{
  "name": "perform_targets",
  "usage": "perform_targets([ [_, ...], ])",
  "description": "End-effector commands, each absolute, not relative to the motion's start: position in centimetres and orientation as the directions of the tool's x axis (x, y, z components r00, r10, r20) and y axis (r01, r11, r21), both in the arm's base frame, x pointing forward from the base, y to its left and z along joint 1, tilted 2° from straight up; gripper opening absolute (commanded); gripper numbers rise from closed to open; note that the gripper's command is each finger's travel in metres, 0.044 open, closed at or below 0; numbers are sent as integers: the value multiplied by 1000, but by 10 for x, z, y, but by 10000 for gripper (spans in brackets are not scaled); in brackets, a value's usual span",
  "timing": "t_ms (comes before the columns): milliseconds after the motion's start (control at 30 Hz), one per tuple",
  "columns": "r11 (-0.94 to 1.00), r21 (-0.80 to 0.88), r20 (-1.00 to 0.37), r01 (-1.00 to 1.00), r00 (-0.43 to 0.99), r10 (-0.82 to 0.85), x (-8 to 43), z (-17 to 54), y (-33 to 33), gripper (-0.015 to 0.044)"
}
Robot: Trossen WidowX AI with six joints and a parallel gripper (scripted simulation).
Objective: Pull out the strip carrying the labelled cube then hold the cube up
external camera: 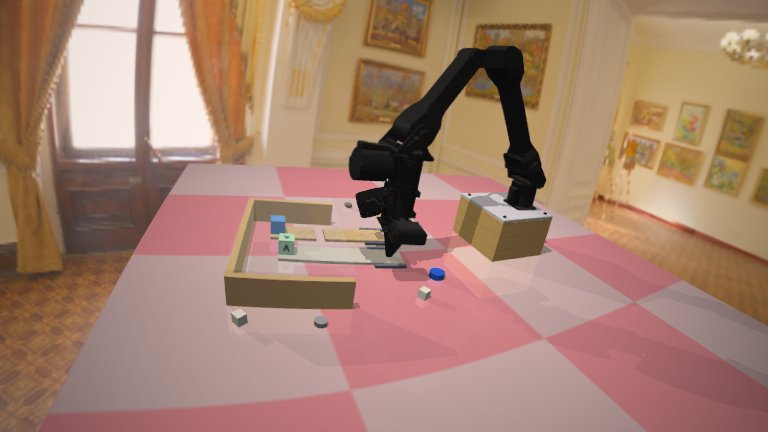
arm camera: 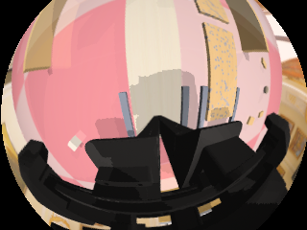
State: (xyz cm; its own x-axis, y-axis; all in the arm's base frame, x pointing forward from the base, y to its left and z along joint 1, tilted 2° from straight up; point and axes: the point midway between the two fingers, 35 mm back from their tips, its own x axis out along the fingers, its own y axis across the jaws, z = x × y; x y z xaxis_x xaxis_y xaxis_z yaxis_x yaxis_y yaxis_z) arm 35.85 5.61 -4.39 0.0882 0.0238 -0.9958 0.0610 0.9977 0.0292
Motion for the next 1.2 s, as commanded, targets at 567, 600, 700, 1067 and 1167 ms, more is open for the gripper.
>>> perform_targets([
  [567,998,25,-998,65,67,20,321,-52,57,0],
  [600,998,25,-998,65,67,20,320,-52,57,0],
  [700,998,25,-998,65,67,20,315,-52,57,0],
  [1067,998,25,-998,65,65,20,298,-54,58,0],
  [1167,998,25,-998,65,65,20,294,-54,59,0],
])
